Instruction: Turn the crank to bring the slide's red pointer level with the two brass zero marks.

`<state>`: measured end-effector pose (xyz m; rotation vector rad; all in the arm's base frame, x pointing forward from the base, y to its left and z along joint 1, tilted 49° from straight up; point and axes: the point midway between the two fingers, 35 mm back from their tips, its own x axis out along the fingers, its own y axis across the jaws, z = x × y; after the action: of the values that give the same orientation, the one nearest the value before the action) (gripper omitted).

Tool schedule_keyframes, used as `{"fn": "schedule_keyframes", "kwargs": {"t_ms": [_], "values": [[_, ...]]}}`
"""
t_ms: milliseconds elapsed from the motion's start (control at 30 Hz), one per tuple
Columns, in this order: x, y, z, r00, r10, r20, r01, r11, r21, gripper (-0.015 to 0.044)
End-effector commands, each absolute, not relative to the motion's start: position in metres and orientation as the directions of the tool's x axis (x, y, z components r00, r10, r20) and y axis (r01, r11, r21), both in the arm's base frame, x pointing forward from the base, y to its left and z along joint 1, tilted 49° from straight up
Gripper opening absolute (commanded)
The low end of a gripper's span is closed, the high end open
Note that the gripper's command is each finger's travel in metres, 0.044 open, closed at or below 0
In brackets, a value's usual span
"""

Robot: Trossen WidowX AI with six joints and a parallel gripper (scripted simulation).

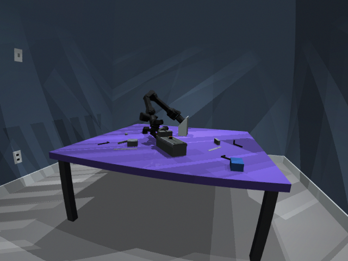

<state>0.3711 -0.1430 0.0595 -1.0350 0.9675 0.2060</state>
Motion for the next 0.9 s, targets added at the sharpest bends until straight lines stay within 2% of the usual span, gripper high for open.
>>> {"fn": "schedule_keyframes", "kwargs": {"t_ms": [0,167,700,733,867], "values": [[0.371,-0.143,0.059,0.587,-0.278,-0.76,-0.565,0.532,-0.631,0.0],[0.371,-0.143,0.059,0.587,-0.278,-0.76,-0.565,0.532,-0.631,0.0],[0.371,-0.143,0.059,0.587,-0.278,-0.76,-0.565,0.532,-0.631,0.042],[0.371,-0.143,0.059,0.587,-0.278,-0.76,-0.565,0.532,-0.631,0.044],[0.372,-0.133,0.068,0.587,-0.277,-0.76,-0.565,0.533,-0.63,0.044]]}}
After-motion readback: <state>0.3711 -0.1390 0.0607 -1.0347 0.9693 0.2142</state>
